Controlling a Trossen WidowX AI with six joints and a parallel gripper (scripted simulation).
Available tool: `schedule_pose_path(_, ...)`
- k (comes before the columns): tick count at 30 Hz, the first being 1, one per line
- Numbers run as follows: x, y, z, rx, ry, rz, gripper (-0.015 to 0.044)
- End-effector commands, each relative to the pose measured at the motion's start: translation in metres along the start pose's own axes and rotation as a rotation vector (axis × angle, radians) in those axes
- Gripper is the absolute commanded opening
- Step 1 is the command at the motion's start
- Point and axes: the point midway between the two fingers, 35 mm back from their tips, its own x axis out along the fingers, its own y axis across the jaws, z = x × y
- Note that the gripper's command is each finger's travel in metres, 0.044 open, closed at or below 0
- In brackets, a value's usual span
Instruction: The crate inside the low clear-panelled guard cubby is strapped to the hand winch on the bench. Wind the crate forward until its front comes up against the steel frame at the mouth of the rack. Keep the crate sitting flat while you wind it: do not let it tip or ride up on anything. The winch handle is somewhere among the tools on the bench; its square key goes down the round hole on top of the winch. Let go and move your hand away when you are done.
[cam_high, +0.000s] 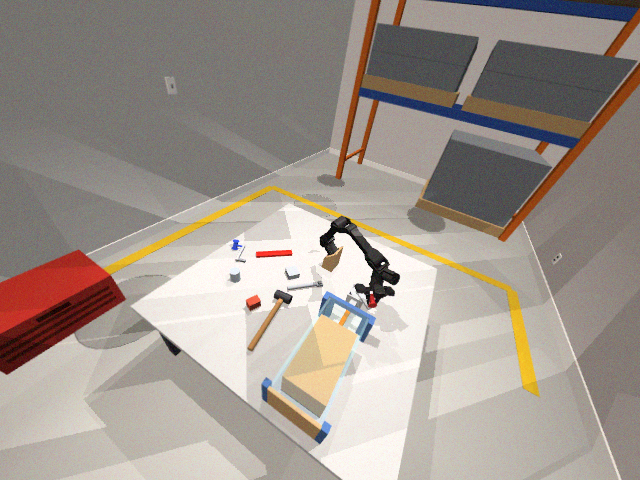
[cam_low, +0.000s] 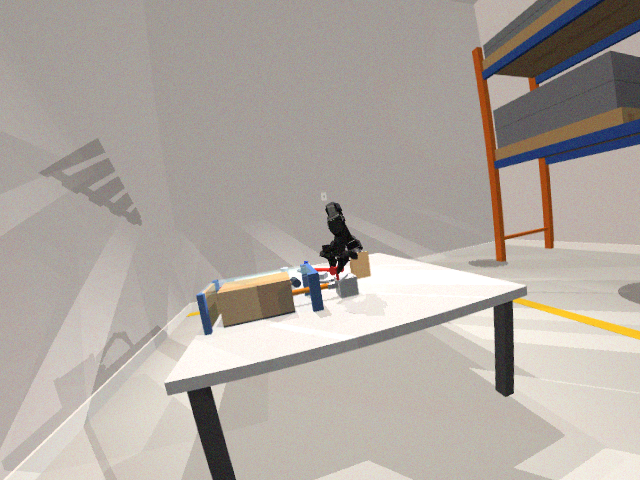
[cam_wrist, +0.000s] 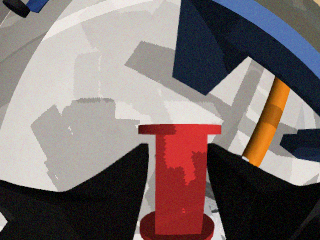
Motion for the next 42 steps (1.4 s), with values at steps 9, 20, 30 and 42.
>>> schedule_pose_path(9, 0.000, 0.000, 0.000, 0.000, 0.000, 0.000, 0.0000)
schedule_pose_path(20, 0.002, 0.001, -0.002, -0.003, -0.004, -0.002, 0.0000)
schedule_pose_path(30, 0.001, 0.008, -0.005, -0.003, -0.004, -0.001, 0.0000)
schedule_pose_path(42, -0.003, 0.021, -0.013, -0.004, -0.003, 0.000, 0.0000)
